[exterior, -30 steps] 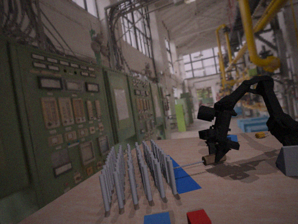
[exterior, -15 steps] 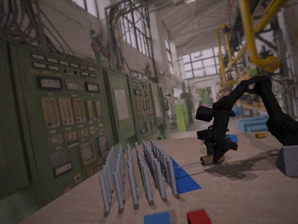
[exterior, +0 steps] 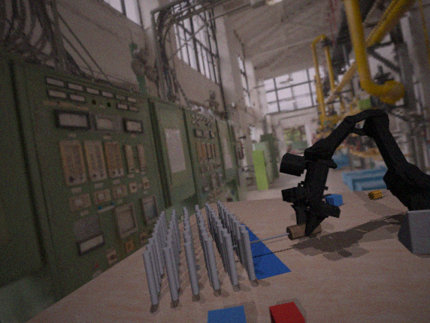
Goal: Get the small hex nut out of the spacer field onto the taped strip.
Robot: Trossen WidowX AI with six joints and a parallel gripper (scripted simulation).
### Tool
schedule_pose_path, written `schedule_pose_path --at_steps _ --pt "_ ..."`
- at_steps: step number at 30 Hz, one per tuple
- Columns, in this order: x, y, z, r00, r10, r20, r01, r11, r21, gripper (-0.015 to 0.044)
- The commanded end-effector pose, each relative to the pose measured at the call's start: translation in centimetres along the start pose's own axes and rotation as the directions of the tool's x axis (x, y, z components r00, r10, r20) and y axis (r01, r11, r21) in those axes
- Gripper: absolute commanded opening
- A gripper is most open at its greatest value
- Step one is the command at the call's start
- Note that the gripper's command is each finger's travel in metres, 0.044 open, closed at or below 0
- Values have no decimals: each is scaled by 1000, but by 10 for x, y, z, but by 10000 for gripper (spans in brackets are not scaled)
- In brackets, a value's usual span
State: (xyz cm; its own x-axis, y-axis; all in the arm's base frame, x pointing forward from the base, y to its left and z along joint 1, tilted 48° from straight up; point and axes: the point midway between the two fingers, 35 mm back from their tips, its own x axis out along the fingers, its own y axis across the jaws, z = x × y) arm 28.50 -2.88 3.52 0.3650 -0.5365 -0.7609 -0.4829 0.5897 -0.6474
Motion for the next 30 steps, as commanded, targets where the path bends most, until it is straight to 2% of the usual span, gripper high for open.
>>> schedule_pose_path --at_steps 1,30 --pt "0 -2 4 1000 -6 7 6 1000 9 0" --pt "6 -2 19 1000 -7 8 6 1000 10 0"
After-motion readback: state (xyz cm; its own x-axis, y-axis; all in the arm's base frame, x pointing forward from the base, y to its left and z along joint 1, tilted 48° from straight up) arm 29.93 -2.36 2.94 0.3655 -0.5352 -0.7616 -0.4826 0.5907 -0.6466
